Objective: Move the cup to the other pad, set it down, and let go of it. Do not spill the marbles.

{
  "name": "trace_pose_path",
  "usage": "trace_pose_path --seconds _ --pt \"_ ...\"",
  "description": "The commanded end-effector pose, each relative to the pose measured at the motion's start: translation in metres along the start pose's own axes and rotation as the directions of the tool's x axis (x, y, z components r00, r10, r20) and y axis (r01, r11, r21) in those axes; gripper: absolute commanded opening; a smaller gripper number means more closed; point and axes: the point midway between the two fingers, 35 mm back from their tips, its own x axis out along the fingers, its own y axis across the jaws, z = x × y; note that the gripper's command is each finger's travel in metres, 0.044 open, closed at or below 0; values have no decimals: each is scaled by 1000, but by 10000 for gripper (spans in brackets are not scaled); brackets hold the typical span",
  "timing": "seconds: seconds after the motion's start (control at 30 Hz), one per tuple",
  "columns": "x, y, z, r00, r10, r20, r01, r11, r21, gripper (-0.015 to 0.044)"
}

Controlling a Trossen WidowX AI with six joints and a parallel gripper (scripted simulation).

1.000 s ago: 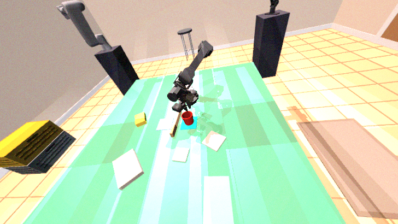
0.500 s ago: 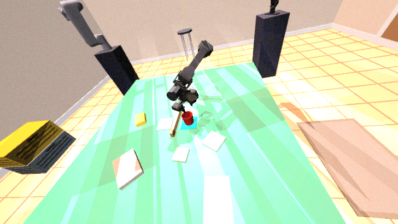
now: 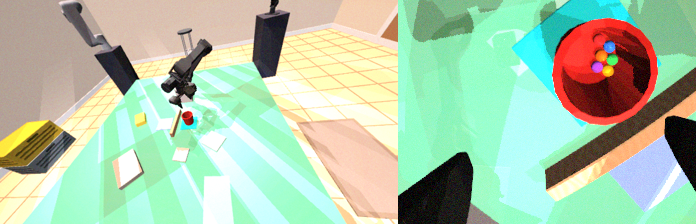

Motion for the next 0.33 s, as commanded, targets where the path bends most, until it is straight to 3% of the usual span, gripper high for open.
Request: trace_pose_path --seconds 0.0,0.3 --pt "-17 0 0 1000 -12 0 12 1000 -11 440" --pt "-13 1 -1 1000 -4 2 4 1000 -2 440"
